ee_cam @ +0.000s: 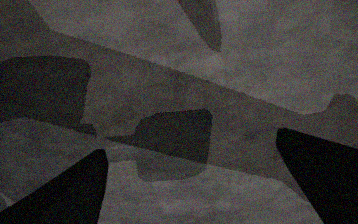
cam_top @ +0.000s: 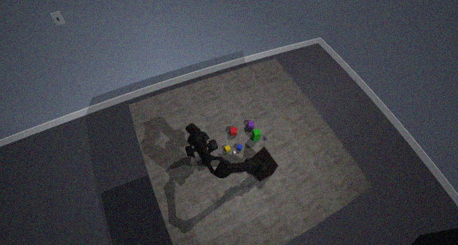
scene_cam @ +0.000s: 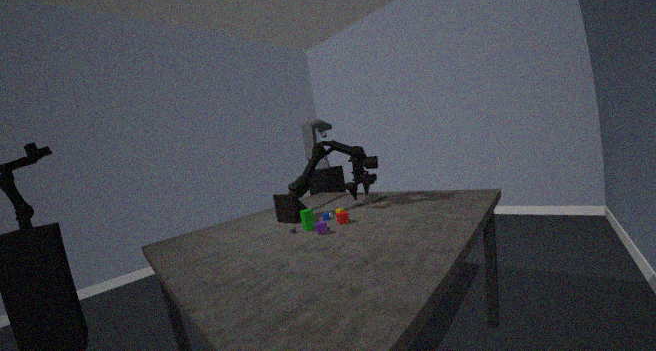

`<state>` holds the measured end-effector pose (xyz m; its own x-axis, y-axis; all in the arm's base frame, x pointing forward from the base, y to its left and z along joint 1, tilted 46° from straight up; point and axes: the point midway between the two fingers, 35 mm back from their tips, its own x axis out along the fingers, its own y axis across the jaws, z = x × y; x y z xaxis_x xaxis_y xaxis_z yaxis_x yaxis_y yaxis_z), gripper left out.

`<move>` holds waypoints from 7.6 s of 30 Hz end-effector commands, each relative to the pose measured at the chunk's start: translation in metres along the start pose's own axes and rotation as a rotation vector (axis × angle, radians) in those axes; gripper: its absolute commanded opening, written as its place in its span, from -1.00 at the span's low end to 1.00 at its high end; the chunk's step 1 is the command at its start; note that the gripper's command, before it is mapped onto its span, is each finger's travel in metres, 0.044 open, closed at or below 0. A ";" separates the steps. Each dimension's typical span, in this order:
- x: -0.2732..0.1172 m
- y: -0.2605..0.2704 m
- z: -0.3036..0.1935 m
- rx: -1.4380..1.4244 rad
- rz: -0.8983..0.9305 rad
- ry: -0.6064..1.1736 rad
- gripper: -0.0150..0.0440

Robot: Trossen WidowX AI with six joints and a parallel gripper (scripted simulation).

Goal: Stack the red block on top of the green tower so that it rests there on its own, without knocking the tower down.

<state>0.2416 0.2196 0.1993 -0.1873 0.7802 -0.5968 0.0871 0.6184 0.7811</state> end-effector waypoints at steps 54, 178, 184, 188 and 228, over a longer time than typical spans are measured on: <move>-0.040 -0.257 0.100 0.424 -0.084 -0.167 1.00; -0.100 -0.378 0.005 0.429 -0.094 -0.167 -0.49; -0.089 -0.380 0.006 0.429 -0.094 -0.166 -0.49; -0.088 -0.380 0.006 0.429 -0.094 -0.166 -0.49; -0.088 -0.380 0.005 0.425 -0.097 -0.163 0.67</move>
<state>0.2303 -0.0838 -0.0453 -0.0606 0.7012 -0.7104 0.4775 0.6454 0.5962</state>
